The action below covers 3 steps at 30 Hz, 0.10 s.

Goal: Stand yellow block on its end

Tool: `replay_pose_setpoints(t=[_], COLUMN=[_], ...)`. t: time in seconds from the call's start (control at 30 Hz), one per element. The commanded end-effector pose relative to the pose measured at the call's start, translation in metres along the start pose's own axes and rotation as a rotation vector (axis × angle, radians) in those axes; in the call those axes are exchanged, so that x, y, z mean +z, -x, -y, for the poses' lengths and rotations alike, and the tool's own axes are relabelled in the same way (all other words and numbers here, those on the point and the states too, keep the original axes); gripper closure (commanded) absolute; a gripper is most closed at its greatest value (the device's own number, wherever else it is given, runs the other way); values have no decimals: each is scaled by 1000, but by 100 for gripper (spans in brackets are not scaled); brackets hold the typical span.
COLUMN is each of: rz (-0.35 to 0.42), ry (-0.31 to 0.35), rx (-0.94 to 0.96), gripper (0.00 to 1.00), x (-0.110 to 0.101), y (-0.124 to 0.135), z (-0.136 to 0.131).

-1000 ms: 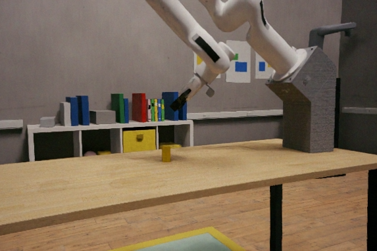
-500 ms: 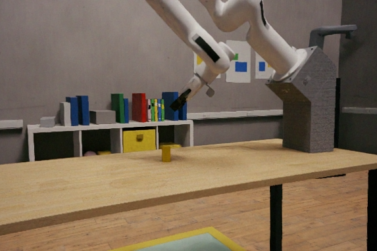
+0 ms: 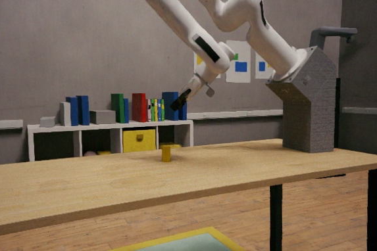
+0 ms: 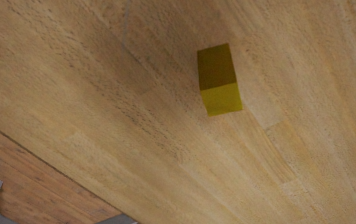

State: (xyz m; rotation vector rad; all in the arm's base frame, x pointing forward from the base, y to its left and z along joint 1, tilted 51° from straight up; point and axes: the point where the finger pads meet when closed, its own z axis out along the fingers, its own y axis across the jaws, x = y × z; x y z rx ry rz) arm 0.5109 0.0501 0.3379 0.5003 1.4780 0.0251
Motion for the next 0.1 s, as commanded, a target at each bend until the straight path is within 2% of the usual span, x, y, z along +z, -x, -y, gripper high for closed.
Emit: replay_pose_setpoints(t=[0.0, 0.07], rz=[0, 0], ry=[0, 0], rx=[0, 0], gripper=[0, 0], x=[0, 0], y=[0, 0], z=[0, 0])
